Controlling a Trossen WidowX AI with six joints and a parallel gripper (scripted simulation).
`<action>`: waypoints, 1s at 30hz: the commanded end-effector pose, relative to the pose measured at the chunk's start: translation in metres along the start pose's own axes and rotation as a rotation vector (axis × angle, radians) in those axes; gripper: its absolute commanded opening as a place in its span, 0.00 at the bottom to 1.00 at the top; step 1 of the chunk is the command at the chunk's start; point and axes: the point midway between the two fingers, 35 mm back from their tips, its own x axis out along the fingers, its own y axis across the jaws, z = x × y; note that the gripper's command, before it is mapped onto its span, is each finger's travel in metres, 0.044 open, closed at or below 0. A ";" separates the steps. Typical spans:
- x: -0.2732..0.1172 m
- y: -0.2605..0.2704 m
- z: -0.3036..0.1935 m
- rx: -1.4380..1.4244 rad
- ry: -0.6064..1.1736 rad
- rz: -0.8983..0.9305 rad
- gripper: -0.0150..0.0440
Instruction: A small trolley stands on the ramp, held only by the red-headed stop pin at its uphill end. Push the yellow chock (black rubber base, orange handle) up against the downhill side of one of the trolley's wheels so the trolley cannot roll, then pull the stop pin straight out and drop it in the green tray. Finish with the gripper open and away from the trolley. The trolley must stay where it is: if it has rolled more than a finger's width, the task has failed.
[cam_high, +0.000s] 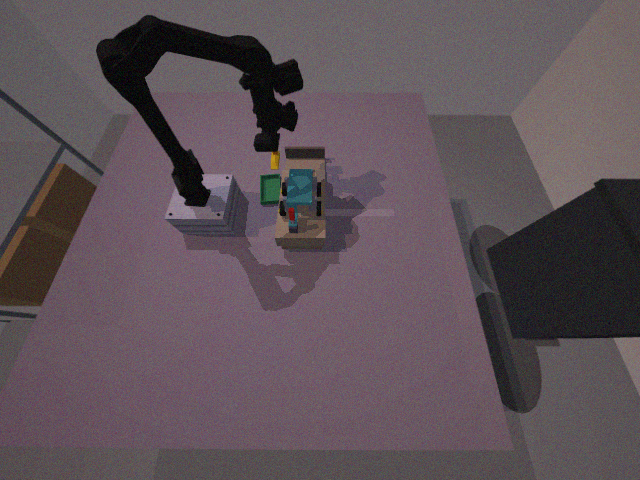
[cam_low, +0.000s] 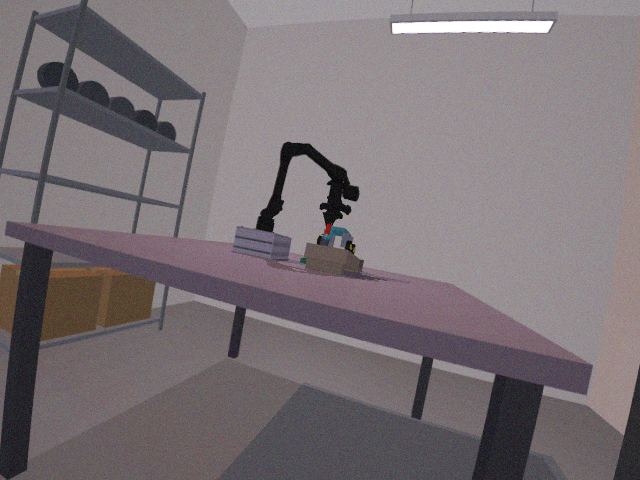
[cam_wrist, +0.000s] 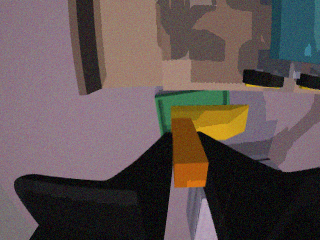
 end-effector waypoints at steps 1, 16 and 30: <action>0.001 0.003 0.000 0.001 0.002 -0.047 0.25; 0.007 0.006 0.030 0.001 -0.001 -0.046 0.25; 0.041 0.006 0.031 0.001 -0.001 -0.047 0.25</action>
